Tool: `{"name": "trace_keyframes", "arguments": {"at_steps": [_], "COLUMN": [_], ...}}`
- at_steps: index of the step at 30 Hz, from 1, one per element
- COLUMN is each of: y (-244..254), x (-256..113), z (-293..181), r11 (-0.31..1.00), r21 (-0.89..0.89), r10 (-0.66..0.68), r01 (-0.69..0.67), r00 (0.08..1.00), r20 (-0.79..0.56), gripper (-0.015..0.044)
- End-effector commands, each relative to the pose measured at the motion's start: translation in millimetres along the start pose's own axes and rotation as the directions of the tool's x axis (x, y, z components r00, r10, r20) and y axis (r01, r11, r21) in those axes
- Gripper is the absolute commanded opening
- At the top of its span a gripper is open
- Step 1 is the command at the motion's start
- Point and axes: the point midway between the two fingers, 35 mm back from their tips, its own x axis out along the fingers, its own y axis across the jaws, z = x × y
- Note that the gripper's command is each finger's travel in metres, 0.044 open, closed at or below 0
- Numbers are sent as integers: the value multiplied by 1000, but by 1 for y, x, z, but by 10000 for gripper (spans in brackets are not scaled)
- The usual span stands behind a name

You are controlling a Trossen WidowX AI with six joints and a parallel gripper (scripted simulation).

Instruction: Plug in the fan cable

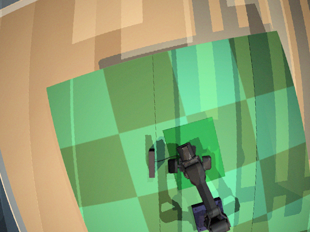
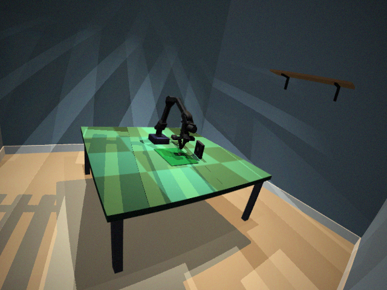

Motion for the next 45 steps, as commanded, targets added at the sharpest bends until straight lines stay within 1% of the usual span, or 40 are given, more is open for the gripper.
{"name": "trace_keyframes", "arguments": {"at_steps": [1,15,20,45], "y": [-1,-1,-1,-1], "x": [-1,-2,21,23], "z": [3,5,5,6], "r11": [1000,1000,1000,1000], "r21": [9,9,7,1], "r10": [-4,-4,-5,-5], "r01": [4,4,4,5], "r00": [1000,1000,1000,1000], "r20": [2,2,2,2], "gripper": [0,0,0,0]}}
